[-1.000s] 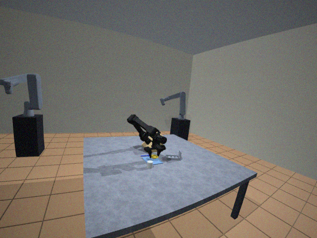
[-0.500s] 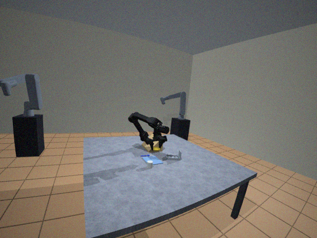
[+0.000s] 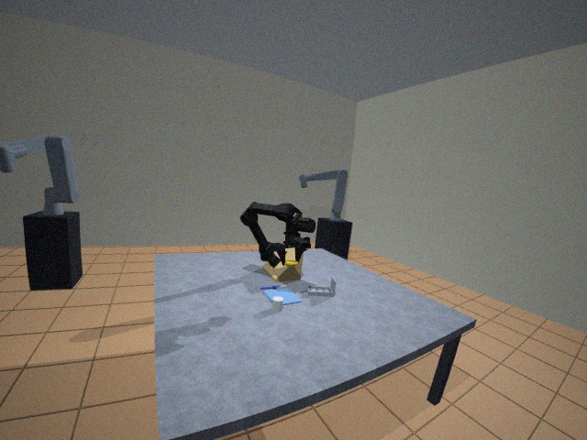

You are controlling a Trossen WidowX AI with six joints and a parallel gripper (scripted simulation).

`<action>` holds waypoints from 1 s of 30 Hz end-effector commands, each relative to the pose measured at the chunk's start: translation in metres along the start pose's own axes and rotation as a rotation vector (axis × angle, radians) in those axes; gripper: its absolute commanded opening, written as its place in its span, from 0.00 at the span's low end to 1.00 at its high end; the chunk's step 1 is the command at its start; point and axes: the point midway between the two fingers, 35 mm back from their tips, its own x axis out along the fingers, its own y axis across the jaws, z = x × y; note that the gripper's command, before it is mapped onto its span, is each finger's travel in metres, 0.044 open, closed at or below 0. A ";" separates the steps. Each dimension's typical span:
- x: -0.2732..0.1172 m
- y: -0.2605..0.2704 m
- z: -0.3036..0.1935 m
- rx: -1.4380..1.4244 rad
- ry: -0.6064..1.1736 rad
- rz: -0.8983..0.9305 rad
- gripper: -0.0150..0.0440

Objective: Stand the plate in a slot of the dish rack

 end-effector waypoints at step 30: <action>-0.011 0.099 -0.024 0.459 0.044 -0.054 0.25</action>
